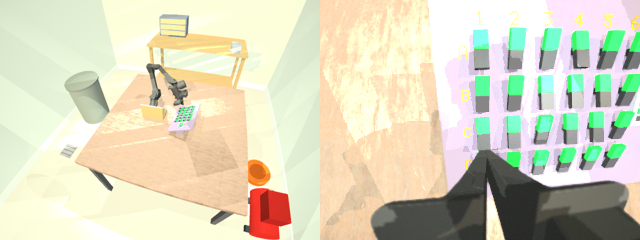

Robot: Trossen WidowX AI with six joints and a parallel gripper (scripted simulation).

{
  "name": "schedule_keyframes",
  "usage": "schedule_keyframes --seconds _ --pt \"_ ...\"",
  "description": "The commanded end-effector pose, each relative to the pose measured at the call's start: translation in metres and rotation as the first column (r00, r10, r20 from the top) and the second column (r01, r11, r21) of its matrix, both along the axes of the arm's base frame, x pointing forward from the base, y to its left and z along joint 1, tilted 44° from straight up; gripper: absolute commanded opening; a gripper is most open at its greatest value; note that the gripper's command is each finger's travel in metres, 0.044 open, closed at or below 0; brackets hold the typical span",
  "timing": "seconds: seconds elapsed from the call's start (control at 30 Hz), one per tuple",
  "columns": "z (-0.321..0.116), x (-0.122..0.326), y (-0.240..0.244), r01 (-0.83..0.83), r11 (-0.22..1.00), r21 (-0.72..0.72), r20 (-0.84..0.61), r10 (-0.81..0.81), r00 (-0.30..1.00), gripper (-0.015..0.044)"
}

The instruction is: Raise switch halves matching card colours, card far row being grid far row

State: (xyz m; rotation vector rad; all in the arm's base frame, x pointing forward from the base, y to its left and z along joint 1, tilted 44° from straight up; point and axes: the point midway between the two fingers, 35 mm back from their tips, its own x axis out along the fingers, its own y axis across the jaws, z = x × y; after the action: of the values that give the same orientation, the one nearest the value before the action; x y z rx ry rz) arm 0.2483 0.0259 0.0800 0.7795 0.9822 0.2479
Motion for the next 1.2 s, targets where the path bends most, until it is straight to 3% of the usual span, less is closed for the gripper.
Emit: schedule_keyframes --seconds 0.0,1.17 --pt "-0.004 -0.002 0.001 0.004 1.0 0.003 -0.011 -0.004 1.0 0.0" --pt "-0.02 0.011 0.014 0.004 1.0 0.004 -0.01 -0.004 1.0 0.0"
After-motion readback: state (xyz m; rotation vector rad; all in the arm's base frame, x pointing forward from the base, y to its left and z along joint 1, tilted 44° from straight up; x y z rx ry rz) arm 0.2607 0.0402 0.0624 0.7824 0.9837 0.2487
